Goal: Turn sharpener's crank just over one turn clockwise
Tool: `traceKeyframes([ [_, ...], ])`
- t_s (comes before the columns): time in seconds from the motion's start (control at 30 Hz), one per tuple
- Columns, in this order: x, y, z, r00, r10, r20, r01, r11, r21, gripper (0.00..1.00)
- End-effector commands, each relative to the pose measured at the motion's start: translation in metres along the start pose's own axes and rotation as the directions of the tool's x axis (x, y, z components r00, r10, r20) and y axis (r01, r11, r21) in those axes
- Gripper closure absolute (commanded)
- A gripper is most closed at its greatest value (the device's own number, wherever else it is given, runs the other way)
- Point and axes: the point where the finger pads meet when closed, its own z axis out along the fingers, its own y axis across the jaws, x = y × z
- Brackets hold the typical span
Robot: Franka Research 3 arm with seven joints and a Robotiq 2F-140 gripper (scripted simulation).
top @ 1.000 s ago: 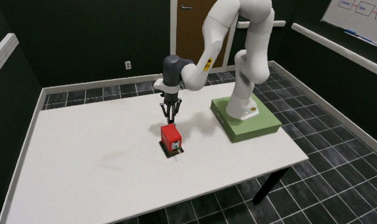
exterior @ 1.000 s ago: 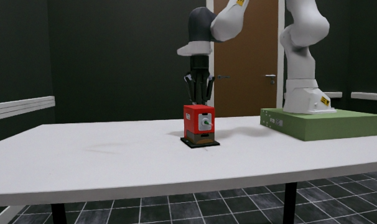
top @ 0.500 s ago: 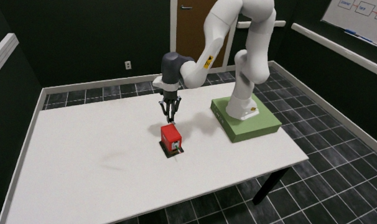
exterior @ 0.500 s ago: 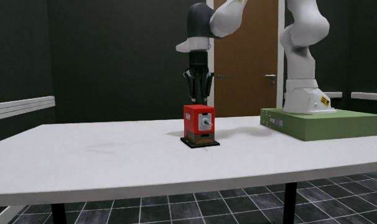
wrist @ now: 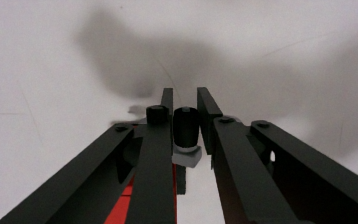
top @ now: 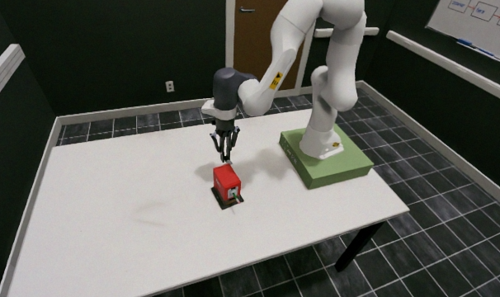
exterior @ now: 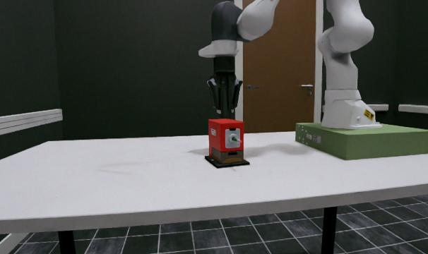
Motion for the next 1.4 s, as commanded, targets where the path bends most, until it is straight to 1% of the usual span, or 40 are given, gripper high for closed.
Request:
traceKeyframes([
  [0.0, 0.0009, -0.0034, -0.0048, 1.000, -0.001, 0.000, 0.001, 1.000, 0.008, 0.90],
  [0.33, 0.0009, -0.0036, -0.0050, 1.000, -0.001, 0.000, 0.001, 1.000, 0.008, 0.90],
  [0.57, 0.0009, -0.0080, -0.0103, 1.000, -0.001, 0.000, 0.001, 1.000, 0.008, 0.90],
  [1.03, 0.0009, -0.0080, -0.0103, 1.000, -0.001, 0.000, 0.001, 1.000, 0.008, 0.90],
  [1.07, 0.0009, -0.0080, -0.0103, 1.000, -0.001, 0.000, 0.001, 1.000, 0.008, 0.61],
  [1.37, 0.0009, -0.0080, -0.0103, 1.000, -0.001, 0.000, 0.001, 1.000, 0.008, 0.61],
])
